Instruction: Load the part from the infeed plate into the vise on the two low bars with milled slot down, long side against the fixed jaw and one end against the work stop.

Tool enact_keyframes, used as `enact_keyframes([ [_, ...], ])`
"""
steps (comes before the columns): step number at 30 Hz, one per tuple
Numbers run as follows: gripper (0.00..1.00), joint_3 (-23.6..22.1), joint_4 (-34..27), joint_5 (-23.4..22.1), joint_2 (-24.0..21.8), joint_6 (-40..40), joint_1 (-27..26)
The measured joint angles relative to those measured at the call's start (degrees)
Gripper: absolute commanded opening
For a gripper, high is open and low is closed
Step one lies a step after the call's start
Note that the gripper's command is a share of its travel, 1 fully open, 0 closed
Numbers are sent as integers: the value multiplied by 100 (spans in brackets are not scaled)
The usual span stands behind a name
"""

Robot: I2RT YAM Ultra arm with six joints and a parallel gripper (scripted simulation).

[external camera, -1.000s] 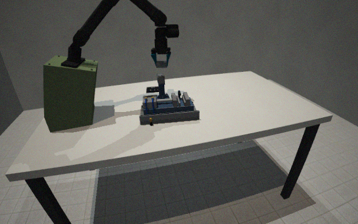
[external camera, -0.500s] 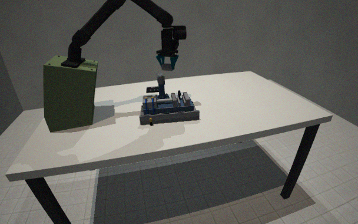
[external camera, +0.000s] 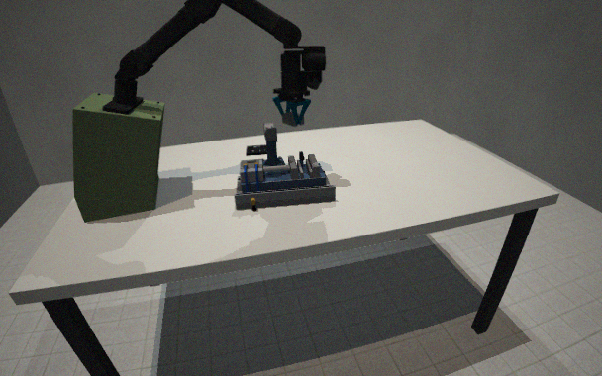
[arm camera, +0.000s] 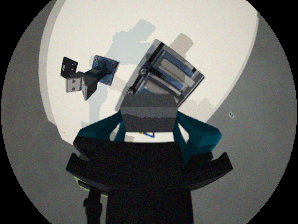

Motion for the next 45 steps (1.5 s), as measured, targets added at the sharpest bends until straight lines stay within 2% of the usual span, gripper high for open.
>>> enact_keyframes([
  [14,0,793,-415,-205,435,1458,-542],
  [21,0,1071,-566,-251,522,1899,-684],
  [31,0,1272,-717,-313,597,2312,-813],
  [45,0,1338,-787,-328,599,2417,-826],
])
